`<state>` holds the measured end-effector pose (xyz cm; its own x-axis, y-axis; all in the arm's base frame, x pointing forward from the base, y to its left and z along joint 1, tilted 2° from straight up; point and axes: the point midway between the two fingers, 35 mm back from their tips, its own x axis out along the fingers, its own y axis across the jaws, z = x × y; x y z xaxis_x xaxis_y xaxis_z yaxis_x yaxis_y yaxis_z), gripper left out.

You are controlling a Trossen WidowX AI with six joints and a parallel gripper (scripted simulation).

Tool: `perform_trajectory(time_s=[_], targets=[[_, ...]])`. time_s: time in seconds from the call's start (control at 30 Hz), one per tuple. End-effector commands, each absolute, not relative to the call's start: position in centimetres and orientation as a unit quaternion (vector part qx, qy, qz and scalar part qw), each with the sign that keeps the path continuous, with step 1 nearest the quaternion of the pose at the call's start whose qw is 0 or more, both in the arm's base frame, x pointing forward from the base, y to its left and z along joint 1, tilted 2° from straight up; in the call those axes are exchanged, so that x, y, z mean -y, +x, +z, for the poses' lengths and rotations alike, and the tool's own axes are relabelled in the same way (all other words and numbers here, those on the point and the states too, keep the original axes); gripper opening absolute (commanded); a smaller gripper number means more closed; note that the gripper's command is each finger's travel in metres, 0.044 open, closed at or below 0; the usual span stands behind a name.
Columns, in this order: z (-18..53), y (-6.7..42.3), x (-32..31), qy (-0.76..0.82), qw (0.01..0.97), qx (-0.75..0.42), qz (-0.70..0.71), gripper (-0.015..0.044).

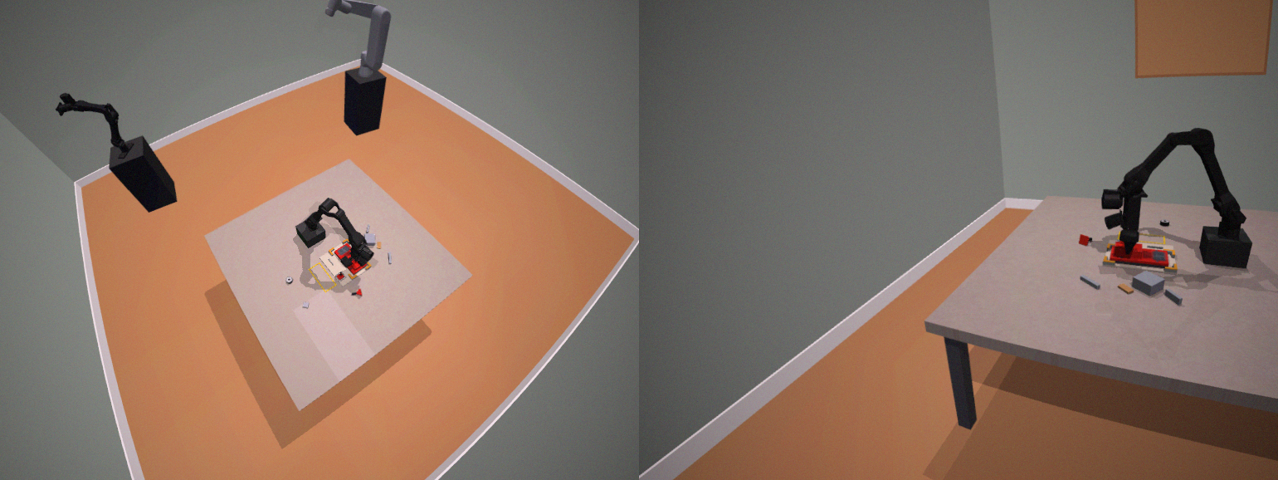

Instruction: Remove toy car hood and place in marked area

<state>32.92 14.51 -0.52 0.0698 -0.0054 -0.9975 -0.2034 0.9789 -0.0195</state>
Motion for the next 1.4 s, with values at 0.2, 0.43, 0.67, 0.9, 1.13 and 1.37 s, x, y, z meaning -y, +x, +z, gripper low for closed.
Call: perform_trajectory(time_s=[0.2, 0.43, 0.67, 0.9, 1.13, 1.37], targets=[[0.1, 32.9, -14.5, -0.077, 0.727, -0.678, 0.068, 0.0000], [0.5, 32.9, -14.5, -0.077, 0.727, -0.678, 0.068, 0.0000], [1.0, 32.9, -14.5, -0.077, 0.727, -0.678, 0.068, 0.0000], [1.4, 32.8, -14.5, -0.077, 0.727, -0.678, 0.068, 0.0000], [1.9, 32.8, -14.5, -0.077, 0.727, -0.678, 0.068, 0.0000], [2.3, 32.8, -14.5, -0.077, 0.727, -0.678, 0.068, 0.0000]])
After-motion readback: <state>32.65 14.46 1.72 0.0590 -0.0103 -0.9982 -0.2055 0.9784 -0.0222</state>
